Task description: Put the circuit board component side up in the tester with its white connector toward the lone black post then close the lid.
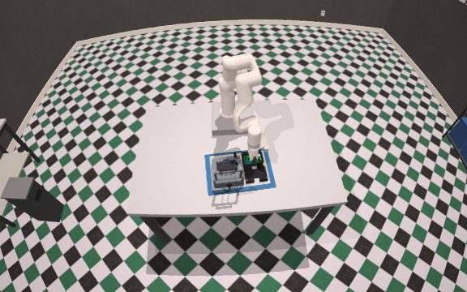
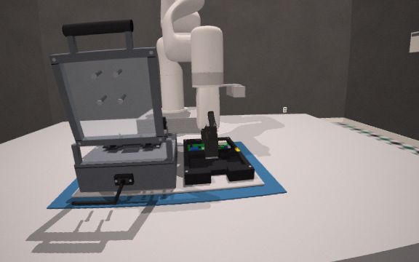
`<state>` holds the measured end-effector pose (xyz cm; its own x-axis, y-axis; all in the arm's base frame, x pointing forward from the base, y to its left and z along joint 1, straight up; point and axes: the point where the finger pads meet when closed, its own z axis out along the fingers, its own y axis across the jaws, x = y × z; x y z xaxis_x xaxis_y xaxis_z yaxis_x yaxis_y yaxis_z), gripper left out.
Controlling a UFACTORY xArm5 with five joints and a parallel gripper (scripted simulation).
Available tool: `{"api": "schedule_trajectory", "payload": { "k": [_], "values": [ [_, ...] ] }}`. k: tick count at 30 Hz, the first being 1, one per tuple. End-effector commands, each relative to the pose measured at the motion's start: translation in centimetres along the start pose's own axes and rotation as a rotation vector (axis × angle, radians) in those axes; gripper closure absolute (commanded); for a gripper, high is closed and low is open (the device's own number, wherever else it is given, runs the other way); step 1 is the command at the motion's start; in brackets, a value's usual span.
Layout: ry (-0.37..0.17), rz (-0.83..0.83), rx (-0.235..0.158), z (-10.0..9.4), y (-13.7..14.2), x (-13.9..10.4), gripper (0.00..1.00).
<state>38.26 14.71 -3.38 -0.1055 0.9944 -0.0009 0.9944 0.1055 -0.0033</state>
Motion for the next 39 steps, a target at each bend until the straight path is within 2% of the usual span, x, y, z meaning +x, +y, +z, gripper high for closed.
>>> {"api": "schedule_trajectory", "payload": {
  "k": [1,9,10,23,24,37,39],
  "values": [
    [0.001,0.000,-0.003,-0.10,0.13,0.04,0.05],
    [0.001,0.000,-0.003,-0.10,0.13,0.04,0.05],
    [0.001,0.000,-0.003,-0.10,0.13,0.04,0.11],
    [0.001,0.000,-0.003,-0.10,0.13,0.04,0.11],
    [0.001,0.000,-0.003,-0.10,0.13,0.04,0.15],
    [0.001,0.000,-0.003,-0.10,0.13,0.04,0.15],
    [0.001,0.000,-0.003,-0.10,0.13,0.04,0.18]
  ]
}}
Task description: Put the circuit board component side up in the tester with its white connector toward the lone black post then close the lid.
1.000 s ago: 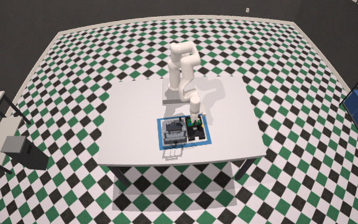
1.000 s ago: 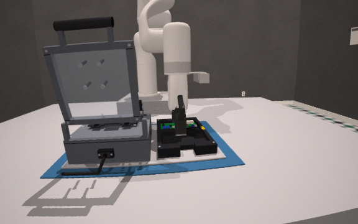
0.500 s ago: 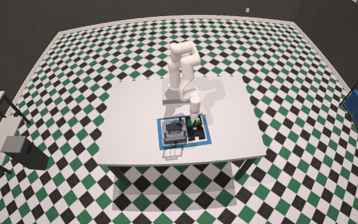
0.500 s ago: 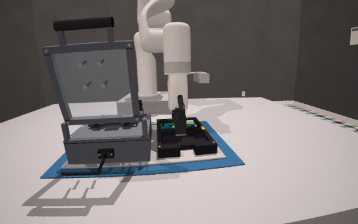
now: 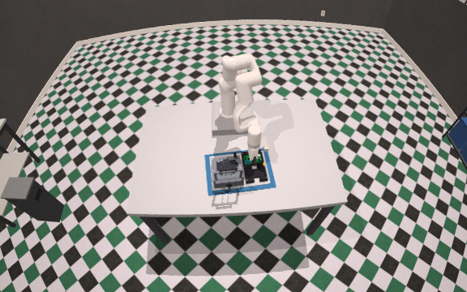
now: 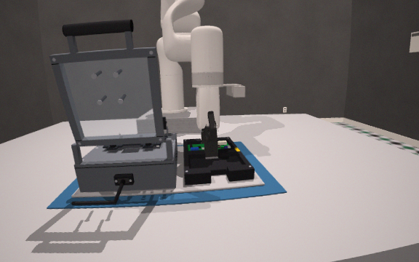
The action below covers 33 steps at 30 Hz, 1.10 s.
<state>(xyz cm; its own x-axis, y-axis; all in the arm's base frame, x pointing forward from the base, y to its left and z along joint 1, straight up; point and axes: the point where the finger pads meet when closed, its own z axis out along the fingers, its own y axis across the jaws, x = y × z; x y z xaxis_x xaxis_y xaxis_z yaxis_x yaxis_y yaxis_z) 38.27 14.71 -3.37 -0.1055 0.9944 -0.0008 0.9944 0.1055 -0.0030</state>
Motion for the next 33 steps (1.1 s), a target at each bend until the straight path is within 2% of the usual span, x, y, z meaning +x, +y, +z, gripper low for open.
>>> {"api": "schedule_trajectory", "payload": {
  "k": [1,33],
  "values": [
    [0.001,0.000,-0.003,-0.09,0.12,0.03,0.18],
    [0.001,0.000,-0.003,-0.09,0.12,0.03,0.21]
  ]
}}
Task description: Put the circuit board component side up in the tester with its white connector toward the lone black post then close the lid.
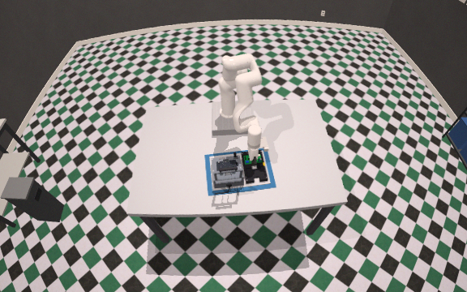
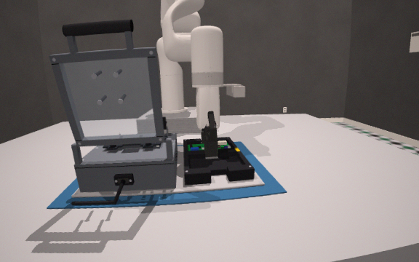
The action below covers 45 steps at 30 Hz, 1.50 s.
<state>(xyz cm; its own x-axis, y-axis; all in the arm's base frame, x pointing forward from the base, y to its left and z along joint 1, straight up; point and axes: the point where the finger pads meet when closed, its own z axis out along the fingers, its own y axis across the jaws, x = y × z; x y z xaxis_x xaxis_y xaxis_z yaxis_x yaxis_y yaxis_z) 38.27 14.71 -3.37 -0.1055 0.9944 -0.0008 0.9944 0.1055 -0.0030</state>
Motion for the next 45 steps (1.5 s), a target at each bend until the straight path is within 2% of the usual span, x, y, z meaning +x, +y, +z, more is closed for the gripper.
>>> {"api": "schedule_trajectory", "payload": {
  "k": [1,30,45],
  "values": [
    [0.001,0.000,-0.003,-0.1,0.1,0.0,0.21],
    [0.001,0.000,-0.003,-0.4,0.1,0.0,0.21],
    [0.001,0.000,-0.003,-1.6,0.1,0.0,0.21]
  ]
}}
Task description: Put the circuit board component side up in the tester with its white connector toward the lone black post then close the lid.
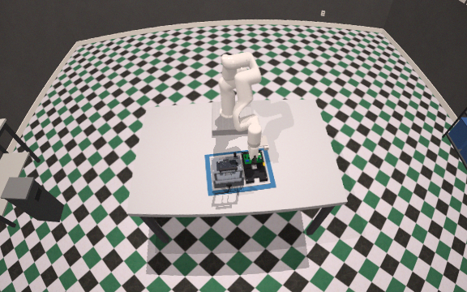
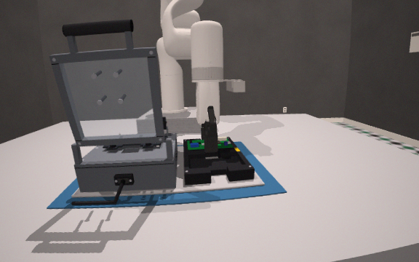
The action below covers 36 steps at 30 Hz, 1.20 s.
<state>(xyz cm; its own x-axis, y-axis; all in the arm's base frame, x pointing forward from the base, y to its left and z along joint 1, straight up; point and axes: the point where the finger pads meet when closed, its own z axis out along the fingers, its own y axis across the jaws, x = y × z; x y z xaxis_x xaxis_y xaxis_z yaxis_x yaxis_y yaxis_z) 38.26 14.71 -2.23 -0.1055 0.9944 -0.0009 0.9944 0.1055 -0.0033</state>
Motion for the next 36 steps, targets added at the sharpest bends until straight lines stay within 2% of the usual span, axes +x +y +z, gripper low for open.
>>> {"api": "schedule_trajectory", "payload": {
  "k": [1,17,36],
  "values": [
    [0.001,0.000,-0.003,-0.4,0.1,0.0,0.21],
    [0.001,0.000,-0.003,-1.6,0.1,0.0,0.21],
    [0.001,0.000,-0.003,-2.0,0.1,0.0,0.21]
  ]
}}
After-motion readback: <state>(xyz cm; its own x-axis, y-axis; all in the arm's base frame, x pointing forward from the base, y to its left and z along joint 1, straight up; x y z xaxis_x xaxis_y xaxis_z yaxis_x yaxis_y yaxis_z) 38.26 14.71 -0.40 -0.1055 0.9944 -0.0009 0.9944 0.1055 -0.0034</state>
